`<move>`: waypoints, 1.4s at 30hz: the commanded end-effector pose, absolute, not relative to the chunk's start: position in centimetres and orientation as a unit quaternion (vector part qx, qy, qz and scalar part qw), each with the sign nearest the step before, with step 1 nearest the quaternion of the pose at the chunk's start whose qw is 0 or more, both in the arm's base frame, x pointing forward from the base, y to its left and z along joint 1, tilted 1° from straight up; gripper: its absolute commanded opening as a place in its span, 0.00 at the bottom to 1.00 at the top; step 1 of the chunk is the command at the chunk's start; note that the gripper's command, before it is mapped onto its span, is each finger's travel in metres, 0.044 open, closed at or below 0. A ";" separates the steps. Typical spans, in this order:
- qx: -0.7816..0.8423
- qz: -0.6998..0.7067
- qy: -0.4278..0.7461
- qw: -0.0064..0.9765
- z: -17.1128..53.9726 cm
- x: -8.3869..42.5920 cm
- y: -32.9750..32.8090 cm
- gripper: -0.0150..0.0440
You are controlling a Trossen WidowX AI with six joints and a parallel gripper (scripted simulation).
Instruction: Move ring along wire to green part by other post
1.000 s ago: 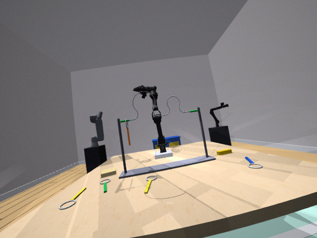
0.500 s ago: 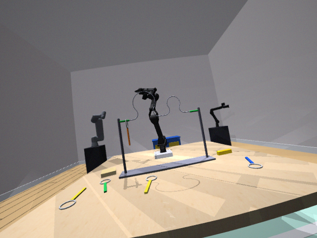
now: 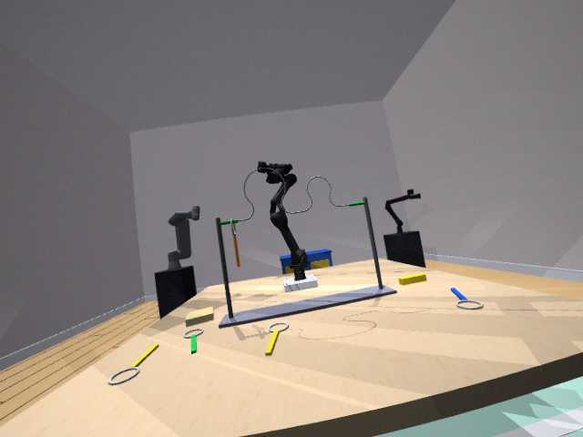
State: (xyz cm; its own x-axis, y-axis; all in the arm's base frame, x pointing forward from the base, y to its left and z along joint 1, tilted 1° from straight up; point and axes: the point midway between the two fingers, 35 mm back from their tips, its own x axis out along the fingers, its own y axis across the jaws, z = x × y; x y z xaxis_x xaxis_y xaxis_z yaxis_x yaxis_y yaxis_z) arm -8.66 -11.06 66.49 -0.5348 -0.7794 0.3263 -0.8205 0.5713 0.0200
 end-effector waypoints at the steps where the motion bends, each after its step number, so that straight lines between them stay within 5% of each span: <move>1: 0.418 0.103 -0.889 0.155 66.8 -10.3 -9.0 0.53; 22: 0.162 0.241 -0.925 0.244 67.7 -12.9 4.6 0.53; 42: -0.073 0.302 -0.858 0.409 67.2 -4.1 16.2 0.53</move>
State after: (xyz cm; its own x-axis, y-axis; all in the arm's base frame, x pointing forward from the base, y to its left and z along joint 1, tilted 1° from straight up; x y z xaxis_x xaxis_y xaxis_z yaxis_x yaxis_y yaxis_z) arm -5.89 14.89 67.43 -0.7031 0.3067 0.6416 -0.1450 0.8215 -0.5515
